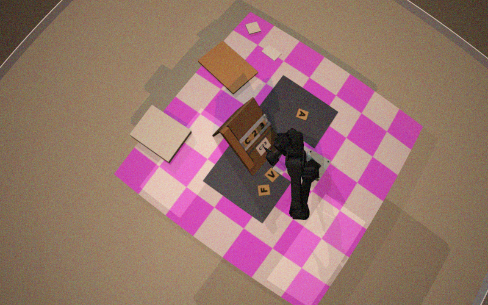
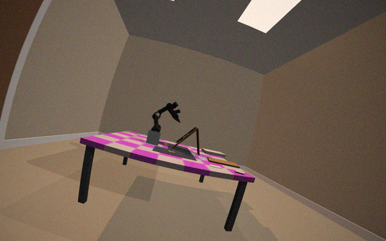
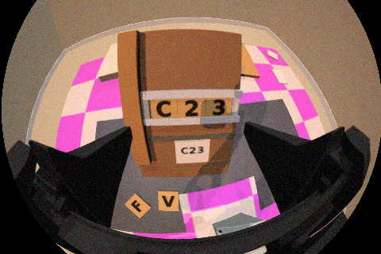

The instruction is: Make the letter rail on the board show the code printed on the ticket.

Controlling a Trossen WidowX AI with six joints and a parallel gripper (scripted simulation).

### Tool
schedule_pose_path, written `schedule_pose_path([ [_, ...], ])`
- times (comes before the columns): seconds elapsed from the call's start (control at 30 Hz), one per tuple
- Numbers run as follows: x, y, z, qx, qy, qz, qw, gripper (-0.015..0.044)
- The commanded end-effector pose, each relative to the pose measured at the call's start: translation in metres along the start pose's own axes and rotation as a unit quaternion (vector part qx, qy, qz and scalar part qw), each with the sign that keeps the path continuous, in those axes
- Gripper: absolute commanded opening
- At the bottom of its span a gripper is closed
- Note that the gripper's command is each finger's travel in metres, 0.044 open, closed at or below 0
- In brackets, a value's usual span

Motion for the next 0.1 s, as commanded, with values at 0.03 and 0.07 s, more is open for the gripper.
schedule_pose_path([
  [0.03, -0.0001, -0.0002, 0.0005, -0.002, -0.001, -0.002, 1.000, 0.0440],
  [0.07, -0.0001, -0.0002, 0.0005, -0.002, -0.001, -0.002, 1.000, 0.0440],
])
Point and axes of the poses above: the point midway between the two fingers, 35 mm back from their tips, its own y axis back along the fingers, its own z axis across the jaws, x = y × z, the point moved 2 cm from there along y, back along the fingers, and after that the axes turned 7 degrees about y, right-handed, at the moved point
